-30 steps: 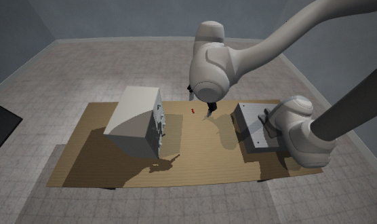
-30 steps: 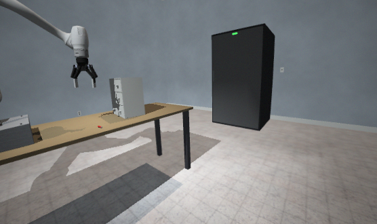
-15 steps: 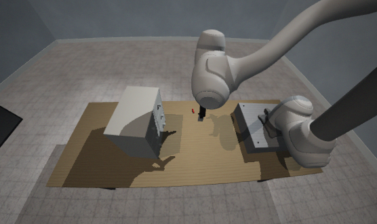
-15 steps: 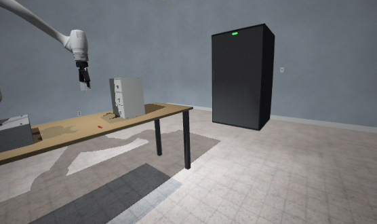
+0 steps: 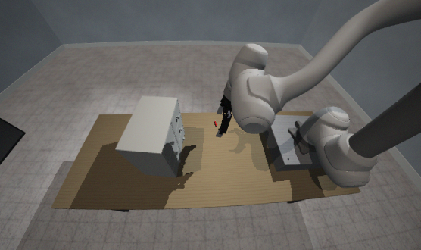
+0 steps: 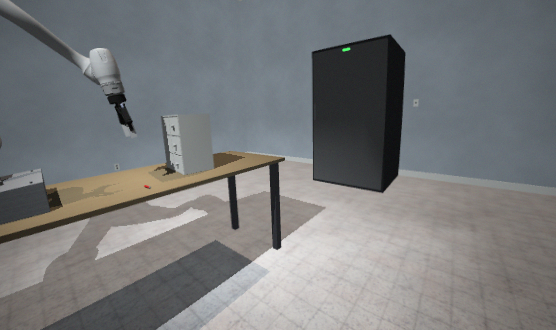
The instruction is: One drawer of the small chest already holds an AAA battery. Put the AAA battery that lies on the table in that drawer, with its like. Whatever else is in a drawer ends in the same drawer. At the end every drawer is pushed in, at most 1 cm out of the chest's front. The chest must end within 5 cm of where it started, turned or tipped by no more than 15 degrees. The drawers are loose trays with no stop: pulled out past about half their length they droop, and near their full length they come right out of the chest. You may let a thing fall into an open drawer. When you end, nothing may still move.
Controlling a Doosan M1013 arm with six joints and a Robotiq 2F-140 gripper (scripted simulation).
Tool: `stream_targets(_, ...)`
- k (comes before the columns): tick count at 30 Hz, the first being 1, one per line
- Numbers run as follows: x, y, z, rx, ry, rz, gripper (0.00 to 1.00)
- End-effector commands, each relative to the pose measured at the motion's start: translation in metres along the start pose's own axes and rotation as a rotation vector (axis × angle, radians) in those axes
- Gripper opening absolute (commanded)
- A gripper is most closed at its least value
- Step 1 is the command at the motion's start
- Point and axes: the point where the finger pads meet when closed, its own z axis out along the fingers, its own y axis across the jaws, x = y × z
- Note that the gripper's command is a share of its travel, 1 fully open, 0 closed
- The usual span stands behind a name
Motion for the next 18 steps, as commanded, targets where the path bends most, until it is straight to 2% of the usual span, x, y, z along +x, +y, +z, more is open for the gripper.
stream_targets(1, 0.006, 0.0, 0.01, 0.0, 0.094, 0.0, 1.0)
stream_targets(11, 0.028, 0.0, 0.043, 0.001, 0.435, 0.0, 1.0)
stream_targets(13, 0.031, 0.0, 0.047, -0.001, 0.478, 0.0, 1.0)
stream_targets(18, 0.032, 0.003, 0.049, -0.009, 0.501, 0.002, 1.0)
